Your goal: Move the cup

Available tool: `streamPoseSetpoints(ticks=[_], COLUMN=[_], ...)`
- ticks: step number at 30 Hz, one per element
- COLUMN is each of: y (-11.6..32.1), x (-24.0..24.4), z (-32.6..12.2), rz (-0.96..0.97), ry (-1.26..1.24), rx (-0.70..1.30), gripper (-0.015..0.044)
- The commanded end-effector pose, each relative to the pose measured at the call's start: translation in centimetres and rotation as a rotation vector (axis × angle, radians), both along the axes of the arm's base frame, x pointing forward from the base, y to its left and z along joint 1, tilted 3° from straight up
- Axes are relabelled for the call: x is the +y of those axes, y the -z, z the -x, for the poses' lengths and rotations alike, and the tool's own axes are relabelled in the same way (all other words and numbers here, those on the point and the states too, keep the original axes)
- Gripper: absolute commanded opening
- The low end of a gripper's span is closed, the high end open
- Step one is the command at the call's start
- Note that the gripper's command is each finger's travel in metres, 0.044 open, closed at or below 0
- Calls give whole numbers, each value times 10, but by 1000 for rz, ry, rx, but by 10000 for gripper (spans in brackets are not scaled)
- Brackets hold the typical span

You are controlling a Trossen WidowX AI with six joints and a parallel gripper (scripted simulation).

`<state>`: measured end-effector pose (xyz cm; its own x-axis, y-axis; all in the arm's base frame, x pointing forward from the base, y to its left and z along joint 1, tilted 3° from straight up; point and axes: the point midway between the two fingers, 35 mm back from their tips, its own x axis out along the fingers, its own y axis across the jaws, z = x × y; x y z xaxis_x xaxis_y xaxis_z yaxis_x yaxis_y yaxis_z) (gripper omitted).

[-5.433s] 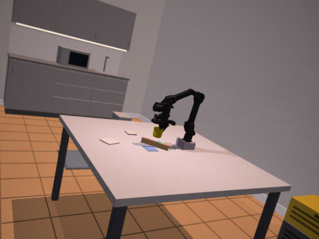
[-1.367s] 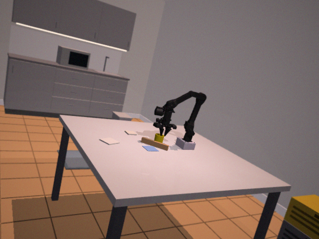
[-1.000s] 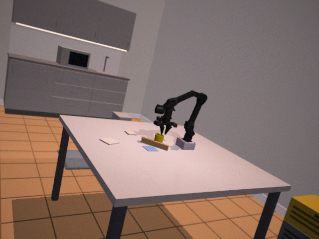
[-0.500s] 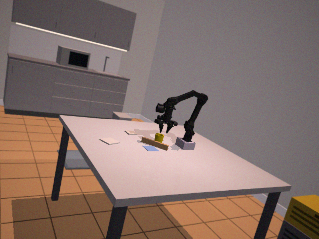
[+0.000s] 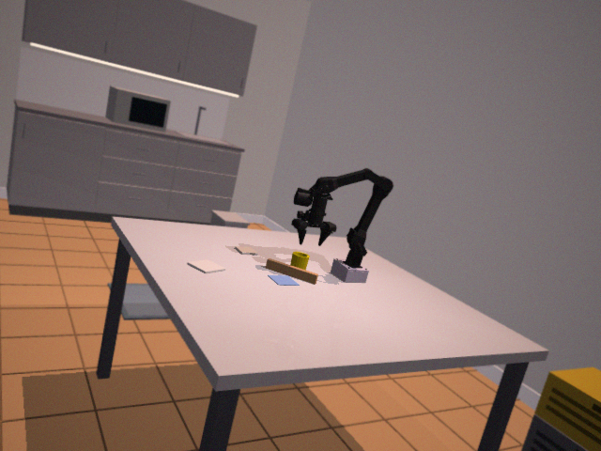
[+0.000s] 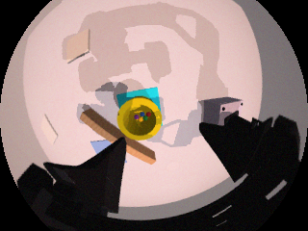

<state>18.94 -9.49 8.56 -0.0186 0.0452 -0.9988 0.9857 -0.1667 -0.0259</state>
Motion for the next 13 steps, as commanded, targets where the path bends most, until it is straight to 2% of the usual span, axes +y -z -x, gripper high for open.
streamPoseSetpoints(ticks=[1, 8, 13], y=[-17, -36, -32], x=[-1, -1, -1], z=[-1, 0, -1], rz=[7, 9, 5], ry=[-5, -6, -2], rx=[-11, -12, -9], gripper=[440, 440, 440])
